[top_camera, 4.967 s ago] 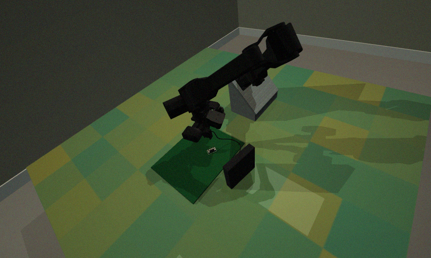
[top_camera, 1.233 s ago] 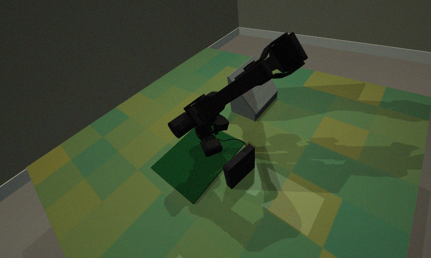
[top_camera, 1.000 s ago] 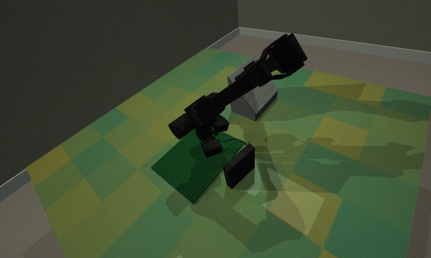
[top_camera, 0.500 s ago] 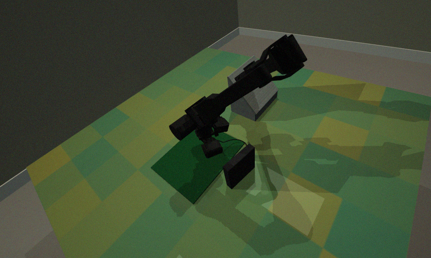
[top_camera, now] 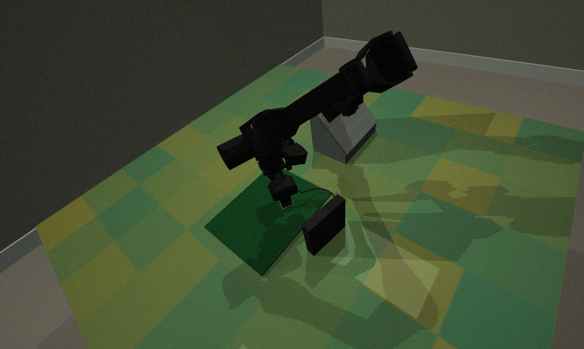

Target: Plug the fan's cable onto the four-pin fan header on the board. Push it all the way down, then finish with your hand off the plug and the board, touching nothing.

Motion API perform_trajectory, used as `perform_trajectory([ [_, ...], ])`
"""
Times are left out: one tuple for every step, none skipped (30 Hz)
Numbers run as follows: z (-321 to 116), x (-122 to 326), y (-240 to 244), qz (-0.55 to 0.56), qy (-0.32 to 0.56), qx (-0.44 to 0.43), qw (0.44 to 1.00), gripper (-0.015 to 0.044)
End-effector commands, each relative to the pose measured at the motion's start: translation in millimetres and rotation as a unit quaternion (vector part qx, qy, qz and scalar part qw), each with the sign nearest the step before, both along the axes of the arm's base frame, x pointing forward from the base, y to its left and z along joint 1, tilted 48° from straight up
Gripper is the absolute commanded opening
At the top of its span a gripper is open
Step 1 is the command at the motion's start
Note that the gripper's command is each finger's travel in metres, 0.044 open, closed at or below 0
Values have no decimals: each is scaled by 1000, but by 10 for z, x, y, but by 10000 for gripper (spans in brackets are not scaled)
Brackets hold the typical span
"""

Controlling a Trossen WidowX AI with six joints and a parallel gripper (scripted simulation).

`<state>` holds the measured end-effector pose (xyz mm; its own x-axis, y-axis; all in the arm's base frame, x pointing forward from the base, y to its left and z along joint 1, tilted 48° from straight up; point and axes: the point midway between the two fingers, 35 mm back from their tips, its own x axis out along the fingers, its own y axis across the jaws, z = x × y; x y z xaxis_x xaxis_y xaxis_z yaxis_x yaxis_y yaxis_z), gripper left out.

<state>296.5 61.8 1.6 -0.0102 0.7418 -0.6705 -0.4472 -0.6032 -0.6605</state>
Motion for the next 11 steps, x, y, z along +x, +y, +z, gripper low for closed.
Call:
perform_trajectory([
  [-9,114,-32,4,0,-2,1000,260],
  [-23,212,-52,4,-1,-2,1000,260],
  [-39,308,-73,4,-1,-2,1000,260],
  [-57,402,-94,4,-1,-3,1000,260],
  [-78,494,-115,4,-1,-3,1000,260],
  [-100,584,-136,4,-2,-3,1000,260],
  [-124,672,-156,4,-2,-3,1000,260],
  [-150,758,-177,4,-2,-3,1000,260],
  [-178,842,-197,4,-3,-3,1000,260],
  [-208,923,-217,4,-3,-3,1000,260],
  [-239,1001,-236,4,-3,-3,1000,260],
])
